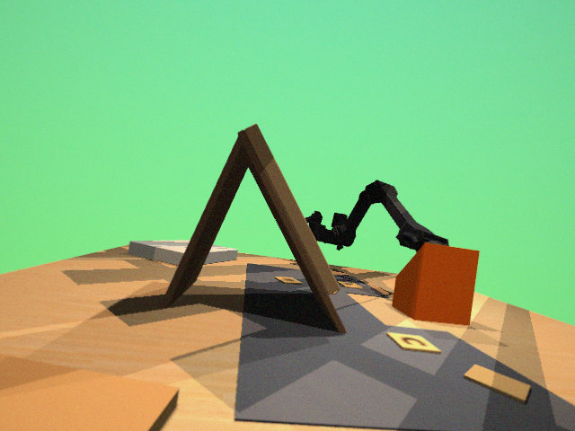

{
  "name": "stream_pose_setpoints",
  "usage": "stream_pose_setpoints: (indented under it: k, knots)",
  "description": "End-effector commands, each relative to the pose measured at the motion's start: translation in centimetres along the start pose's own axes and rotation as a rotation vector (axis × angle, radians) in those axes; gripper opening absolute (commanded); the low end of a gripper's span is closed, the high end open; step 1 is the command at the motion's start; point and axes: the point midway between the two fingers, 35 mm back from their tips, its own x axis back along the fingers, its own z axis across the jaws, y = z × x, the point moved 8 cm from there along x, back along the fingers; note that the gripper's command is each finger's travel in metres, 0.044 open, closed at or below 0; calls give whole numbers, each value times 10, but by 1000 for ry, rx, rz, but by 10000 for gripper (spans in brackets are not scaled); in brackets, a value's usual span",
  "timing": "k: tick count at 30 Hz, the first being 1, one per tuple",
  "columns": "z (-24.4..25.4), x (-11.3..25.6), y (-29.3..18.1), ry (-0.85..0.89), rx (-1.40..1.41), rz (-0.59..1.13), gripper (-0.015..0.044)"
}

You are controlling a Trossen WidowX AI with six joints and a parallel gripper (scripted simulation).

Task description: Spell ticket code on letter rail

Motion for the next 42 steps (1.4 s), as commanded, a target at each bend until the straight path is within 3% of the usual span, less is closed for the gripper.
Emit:
stream_pose_setpoints:
  k: [1,22,42]
  knots:
    - [5,-19,24,-7,-123,-7,440]
    - [23,-96,194,96,-778,-97,440]
    - [9,-91,371,373,-1235,-169,440]
